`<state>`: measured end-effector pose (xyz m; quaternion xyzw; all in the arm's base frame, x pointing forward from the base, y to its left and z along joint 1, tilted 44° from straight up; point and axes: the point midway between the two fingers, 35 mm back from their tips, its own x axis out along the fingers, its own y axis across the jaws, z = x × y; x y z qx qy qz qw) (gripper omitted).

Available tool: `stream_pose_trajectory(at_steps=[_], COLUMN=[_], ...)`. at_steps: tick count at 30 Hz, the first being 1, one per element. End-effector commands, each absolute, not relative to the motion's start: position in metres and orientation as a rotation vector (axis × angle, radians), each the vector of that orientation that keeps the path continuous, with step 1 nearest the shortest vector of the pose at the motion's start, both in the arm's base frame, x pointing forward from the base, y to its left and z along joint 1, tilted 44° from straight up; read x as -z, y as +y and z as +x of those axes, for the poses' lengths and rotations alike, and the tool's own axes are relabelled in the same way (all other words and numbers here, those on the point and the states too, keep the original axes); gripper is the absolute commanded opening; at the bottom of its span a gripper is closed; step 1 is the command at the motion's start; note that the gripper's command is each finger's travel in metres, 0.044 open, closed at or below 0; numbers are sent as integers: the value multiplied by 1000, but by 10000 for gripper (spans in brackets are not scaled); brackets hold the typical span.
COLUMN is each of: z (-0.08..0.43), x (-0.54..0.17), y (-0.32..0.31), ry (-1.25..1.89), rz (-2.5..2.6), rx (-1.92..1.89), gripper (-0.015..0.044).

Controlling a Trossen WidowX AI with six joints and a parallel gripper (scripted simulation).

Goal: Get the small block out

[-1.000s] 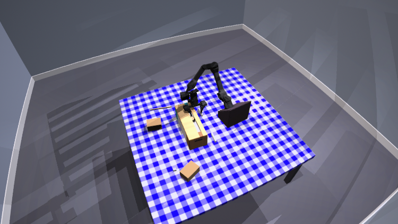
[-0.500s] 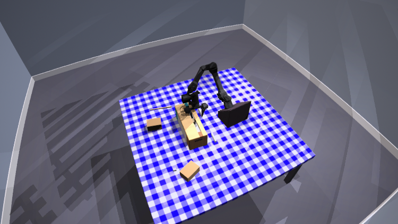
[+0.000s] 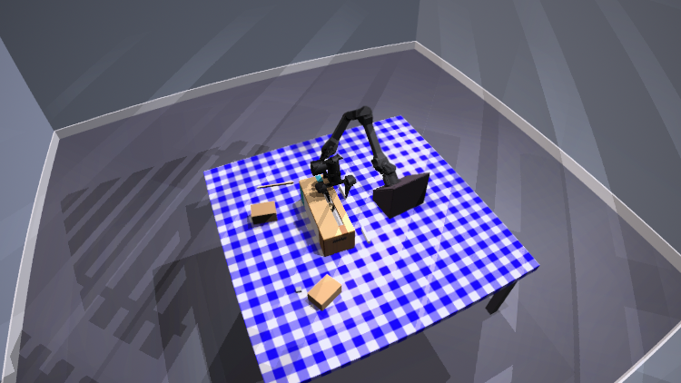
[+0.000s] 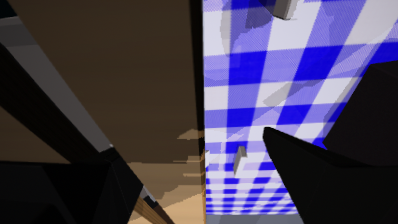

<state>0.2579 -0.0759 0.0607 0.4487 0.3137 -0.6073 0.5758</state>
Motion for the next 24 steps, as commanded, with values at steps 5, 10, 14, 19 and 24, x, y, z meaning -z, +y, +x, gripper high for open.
stream_pose_trajectory(at_steps=[5,10,14,19,24], z=[259,260,261,262,263], x=[-55,-52,-49,-45,-42], y=[-70,-66,-64,-60,-56], ry=[732,732,732,732,732], rz=[1053,1053,1053,1054,1054], rx=[1423,1423,1423,1422,1422], gripper=[400,400,400,400,400])
